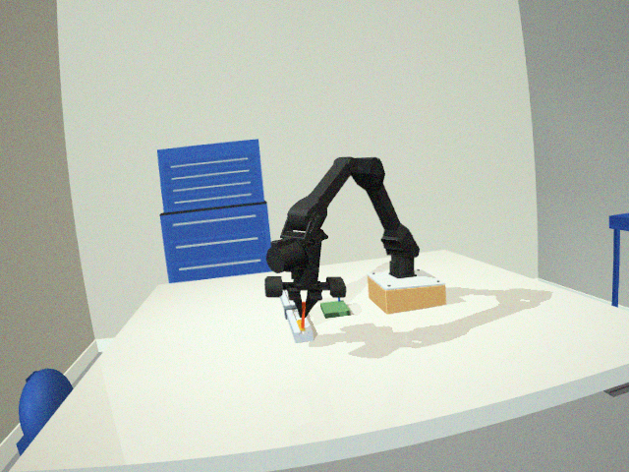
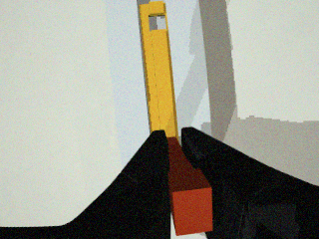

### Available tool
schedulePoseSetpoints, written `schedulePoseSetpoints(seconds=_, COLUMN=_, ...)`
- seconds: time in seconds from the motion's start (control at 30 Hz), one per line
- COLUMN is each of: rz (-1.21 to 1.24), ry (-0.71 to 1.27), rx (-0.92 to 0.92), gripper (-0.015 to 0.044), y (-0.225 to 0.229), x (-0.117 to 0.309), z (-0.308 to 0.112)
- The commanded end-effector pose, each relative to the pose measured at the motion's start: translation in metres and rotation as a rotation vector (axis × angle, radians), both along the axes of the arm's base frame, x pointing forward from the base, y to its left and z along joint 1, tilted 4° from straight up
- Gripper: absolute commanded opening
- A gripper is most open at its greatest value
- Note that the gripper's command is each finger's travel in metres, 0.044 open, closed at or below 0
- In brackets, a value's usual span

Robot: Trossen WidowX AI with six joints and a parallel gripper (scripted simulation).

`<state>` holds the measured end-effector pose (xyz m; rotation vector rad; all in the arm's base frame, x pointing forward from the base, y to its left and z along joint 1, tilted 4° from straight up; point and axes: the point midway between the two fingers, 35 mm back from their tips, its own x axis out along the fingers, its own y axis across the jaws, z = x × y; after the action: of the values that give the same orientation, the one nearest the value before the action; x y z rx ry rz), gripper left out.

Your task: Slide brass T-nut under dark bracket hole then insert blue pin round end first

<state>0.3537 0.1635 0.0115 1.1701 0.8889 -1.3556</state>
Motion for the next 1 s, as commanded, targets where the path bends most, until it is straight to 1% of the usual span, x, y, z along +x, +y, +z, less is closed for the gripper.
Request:
schedulePoseSetpoints(seconds=0.0, rz=0.006, ry=0.011, rx=0.003, gripper=-0.0150, y=0.0004, x=0.0007, z=0.0000)
schedulePoseSetpoints(seconds=0.97, rz=0.009, ry=0.064, rx=0.009, gripper=-0.0150, y=-0.0001, x=0.0040, z=0.0001)
